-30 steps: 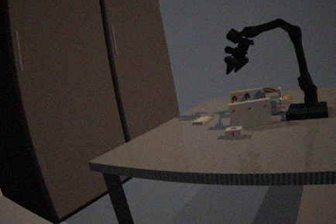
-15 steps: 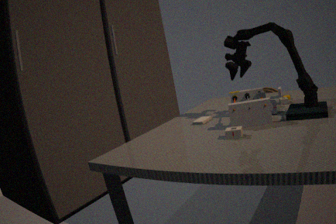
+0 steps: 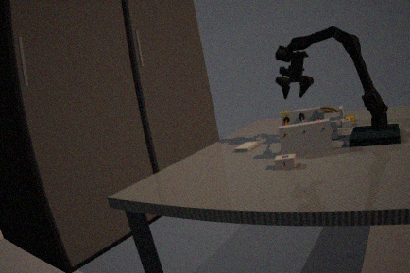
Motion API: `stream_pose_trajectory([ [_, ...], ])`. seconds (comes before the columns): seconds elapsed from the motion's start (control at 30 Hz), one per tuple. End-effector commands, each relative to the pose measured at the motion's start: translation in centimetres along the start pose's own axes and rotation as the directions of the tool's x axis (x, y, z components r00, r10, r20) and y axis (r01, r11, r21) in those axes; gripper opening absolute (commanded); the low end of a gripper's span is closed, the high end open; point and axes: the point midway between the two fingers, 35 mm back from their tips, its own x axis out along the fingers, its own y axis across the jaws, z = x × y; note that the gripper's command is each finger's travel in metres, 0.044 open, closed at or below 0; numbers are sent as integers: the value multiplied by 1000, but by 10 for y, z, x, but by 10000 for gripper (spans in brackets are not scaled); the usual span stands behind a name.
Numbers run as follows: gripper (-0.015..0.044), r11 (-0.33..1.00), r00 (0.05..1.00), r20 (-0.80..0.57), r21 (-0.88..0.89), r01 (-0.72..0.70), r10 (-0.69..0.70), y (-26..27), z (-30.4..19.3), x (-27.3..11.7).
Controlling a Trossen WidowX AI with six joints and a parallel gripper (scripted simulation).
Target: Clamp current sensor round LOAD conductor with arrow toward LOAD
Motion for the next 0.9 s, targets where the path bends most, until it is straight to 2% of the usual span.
stream_pose_trajectory([
  [0.0,440,922,999,-51,385,29,-11,-3,-34,-8],
  [0.17,440,644,992,-122,757,113,-30,-9,-77,-11],
  [0.33,440,223,980,-191,954,198,-53,-18,-119,-13],
  [0.6,440,-228,964,-256,946,233,-77,-29,-160,-13],
  [0.87,440,-623,943,-316,760,186,-104,-41,-201,-13],
])
